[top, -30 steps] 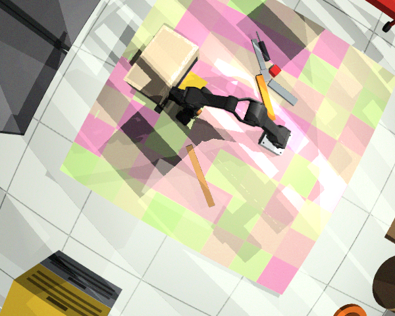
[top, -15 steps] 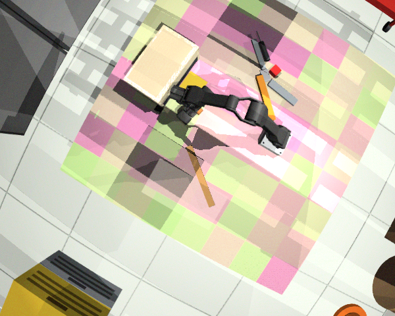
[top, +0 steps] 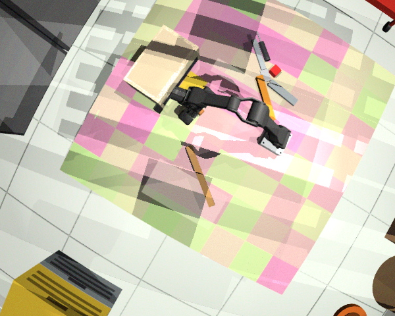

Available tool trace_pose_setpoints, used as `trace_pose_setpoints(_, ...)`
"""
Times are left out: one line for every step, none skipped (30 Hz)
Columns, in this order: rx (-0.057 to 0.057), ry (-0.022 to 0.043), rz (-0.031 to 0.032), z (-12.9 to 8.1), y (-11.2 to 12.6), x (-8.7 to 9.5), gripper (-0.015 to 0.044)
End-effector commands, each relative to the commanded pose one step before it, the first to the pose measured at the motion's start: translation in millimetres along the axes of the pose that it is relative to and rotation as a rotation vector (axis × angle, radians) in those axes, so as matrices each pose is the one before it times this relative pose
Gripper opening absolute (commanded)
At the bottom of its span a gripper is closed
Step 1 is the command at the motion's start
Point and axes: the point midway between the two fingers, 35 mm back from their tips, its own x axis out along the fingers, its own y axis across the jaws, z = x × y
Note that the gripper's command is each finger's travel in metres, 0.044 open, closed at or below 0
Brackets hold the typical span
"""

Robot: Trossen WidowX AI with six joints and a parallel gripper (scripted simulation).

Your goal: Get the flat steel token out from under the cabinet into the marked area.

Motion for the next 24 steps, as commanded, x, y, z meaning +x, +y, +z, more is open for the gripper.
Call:
trace_pose_setpoints(0.0031, 0.00117, -0.00488, -5.74, -0.33, 1.25, 0.0)
trace_pose_setpoints(0.0, 0.00009, 0.00001, -0.98, 0.04, 0.0, 0.0)
trace_pose_setpoints(0.0, 0.00009, 0.00001, -0.98, 0.04, 0.0, 0.0)
trace_pose_setpoints(0.0, 0.00009, 0.0, -0.98, 0.04, 0.0, 0.0)
trace_pose_setpoints(0.0, 0.00009, 0.0, -0.98, 0.03, 0.0, 0.0)
trace_pose_setpoints(0.0, 0.00009, 0.0, -0.98, 0.03, 0.0, 0.0)
trace_pose_setpoints(0.0, 0.00009, 0.0, -1.03, 0.03, 0.01, 0.0)
trace_pose_setpoints(0.0, 0.00009, 0.0, -1.03, 0.03, 0.01, 0.0)
trace_pose_setpoints(0.0, 0.00009, 0.0, -1.03, 0.03, 0.01, 0.0)
trace_pose_setpoints(0.0, 0.00009, 0.0, -1.03, 0.03, 0.01, 0.0)
trace_pose_setpoints(0.0, 0.00009, 0.0, -1.03, 0.02, 0.01, 0.0)
trace_pose_setpoints(0.0, 0.00009, 0.0, -1.03, 0.02, 0.01, 0.0)
trace_pose_setpoints(0.0, 0.00009, 0.0, -1.03, 0.02, 0.01, 0.0)
trace_pose_setpoints(0.0, 0.00009, 0.0, -1.03, 0.02, 0.01, 0.0)
trace_pose_setpoints(0.0, 0.00009, 0.0, -1.03, 0.02, 0.01, 0.0)
trace_pose_setpoints(0.0, 0.00009, 0.0, -1.03, 0.02, 0.01, 0.0)
trace_pose_setpoints(0.0, 0.00009, 0.0, -1.03, 0.02, 0.01, 0.0)
trace_pose_setpoints(0.0, 0.00009, 0.0, -1.03, 0.02, 0.01, 0.0)
trace_pose_setpoints(0.0, 0.00009, 0.0, -1.03, 0.02, 0.01, 0.0)
trace_pose_setpoints(0.0, 0.00009, 0.0, -1.03, 0.02, 0.01, 0.0)
trace_pose_setpoints(0.0, 0.00009, 0.0, -1.03, 0.02, 0.01, 0.0)
trace_pose_setpoints(0.0, 0.00009, 0.0, -1.03, 0.02, 0.01, 0.0)
trace_pose_setpoints(0.0, 0.00009, 0.0, -1.03, 0.02, 0.01, 0.0)
trace_pose_setpoints(0.0, 0.00009, 0.0, -1.03, 0.02, 0.01, 0.0)
